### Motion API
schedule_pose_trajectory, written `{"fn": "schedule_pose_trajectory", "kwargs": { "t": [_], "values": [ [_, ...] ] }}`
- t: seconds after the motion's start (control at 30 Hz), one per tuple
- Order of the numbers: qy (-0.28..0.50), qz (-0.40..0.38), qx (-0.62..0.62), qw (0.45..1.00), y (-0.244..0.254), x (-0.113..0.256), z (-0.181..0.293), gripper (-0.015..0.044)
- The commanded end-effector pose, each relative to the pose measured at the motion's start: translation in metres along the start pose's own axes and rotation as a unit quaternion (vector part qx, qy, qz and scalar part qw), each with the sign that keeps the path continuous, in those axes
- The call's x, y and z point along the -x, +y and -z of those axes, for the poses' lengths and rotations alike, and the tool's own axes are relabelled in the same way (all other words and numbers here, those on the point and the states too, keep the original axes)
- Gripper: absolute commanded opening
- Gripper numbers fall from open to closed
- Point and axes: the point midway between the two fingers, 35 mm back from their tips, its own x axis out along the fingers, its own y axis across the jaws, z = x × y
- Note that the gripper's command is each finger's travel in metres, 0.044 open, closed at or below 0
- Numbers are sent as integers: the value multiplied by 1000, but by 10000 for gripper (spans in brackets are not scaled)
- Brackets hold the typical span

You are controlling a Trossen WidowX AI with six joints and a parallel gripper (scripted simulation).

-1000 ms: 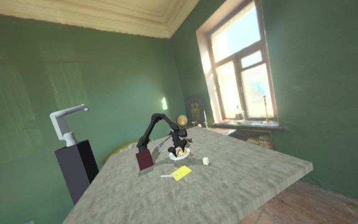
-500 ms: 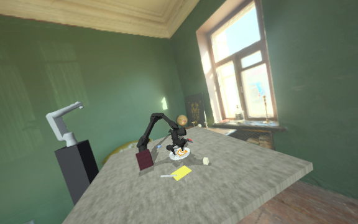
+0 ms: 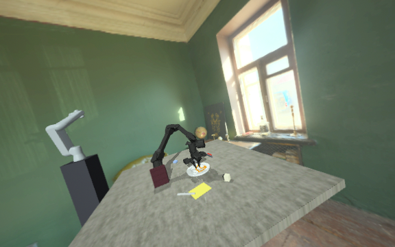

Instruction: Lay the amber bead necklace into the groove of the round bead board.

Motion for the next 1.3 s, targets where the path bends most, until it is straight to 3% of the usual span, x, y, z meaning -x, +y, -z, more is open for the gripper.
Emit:
{"fn": "schedule_pose_trajectory", "kwargs": {
  "t": [0.0, 0.77, 0.93, 1.27],
  "values": [
    [0, -2, 0, 1000, 0, 1, -1, 120],
    [2, 1, -5, 1000, -1, -31, 0, 120],
    [-1, 1, 0, 1000, 0, -28, 0, 0],
    [-1, 1, 0, 1000, 0, -28, 0, 0]
  ]
}}
